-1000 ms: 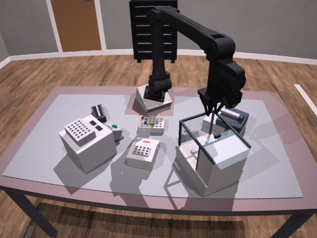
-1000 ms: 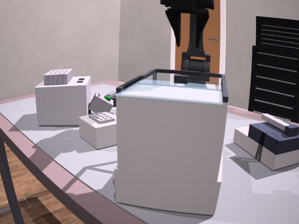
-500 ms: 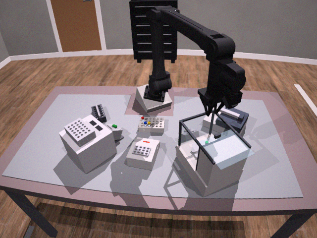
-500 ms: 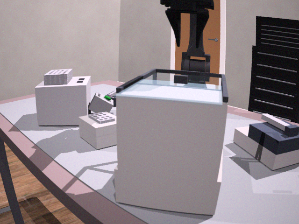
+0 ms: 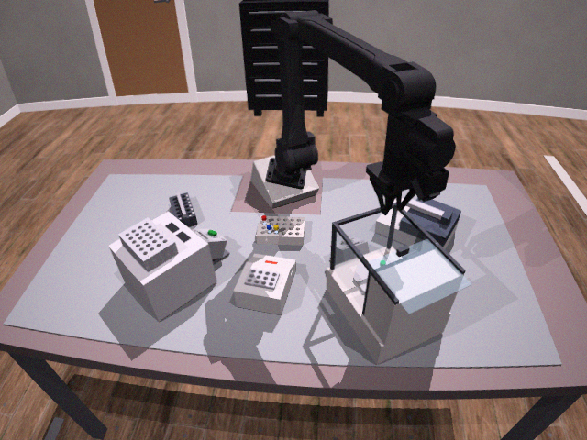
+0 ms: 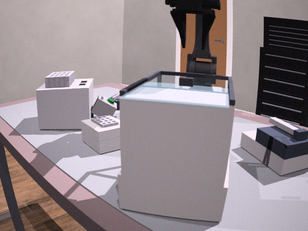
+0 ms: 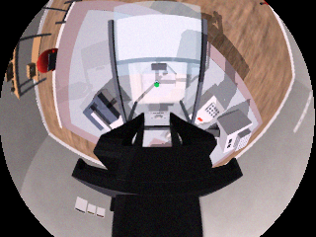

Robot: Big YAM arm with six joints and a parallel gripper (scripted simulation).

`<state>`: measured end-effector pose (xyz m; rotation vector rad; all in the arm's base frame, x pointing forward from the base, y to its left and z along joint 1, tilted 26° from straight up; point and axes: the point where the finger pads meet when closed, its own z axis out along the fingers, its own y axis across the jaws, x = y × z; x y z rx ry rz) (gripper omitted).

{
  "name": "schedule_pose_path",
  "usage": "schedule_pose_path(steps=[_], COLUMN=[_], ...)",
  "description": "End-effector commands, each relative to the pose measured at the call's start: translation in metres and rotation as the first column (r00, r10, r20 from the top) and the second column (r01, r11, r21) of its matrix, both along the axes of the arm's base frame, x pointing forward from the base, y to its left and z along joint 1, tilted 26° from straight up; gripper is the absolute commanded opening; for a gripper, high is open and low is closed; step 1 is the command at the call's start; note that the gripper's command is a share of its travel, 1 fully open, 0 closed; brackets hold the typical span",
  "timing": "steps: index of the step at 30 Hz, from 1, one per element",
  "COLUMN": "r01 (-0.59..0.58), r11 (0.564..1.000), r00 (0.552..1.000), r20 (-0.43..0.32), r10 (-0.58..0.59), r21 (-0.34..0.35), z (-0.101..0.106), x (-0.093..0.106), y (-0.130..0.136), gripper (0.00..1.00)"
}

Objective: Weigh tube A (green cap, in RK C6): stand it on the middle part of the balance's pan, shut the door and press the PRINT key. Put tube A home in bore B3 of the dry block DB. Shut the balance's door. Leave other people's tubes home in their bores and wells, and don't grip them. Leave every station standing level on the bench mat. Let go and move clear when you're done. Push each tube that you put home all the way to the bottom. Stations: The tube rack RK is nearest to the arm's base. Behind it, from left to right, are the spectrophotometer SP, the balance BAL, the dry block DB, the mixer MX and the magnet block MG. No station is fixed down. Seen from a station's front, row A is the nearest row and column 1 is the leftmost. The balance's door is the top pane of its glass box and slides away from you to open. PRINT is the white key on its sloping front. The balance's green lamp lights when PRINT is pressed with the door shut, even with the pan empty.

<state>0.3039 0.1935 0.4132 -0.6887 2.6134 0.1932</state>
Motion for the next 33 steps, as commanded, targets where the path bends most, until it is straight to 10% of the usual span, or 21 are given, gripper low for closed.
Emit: schedule_pose_path(steps=[1,33], r01=[-0.026,-0.027], r11=[1.0,1.0], r00=[1.0,1.0], r20=[0.008,0.001], r10=[0.026,0.027], r21=[-0.002,-0.006], z=[-0.003,-0.048], x=[0.004,0.022], y=[0.005,0.017], gripper=[0.36,0.36])
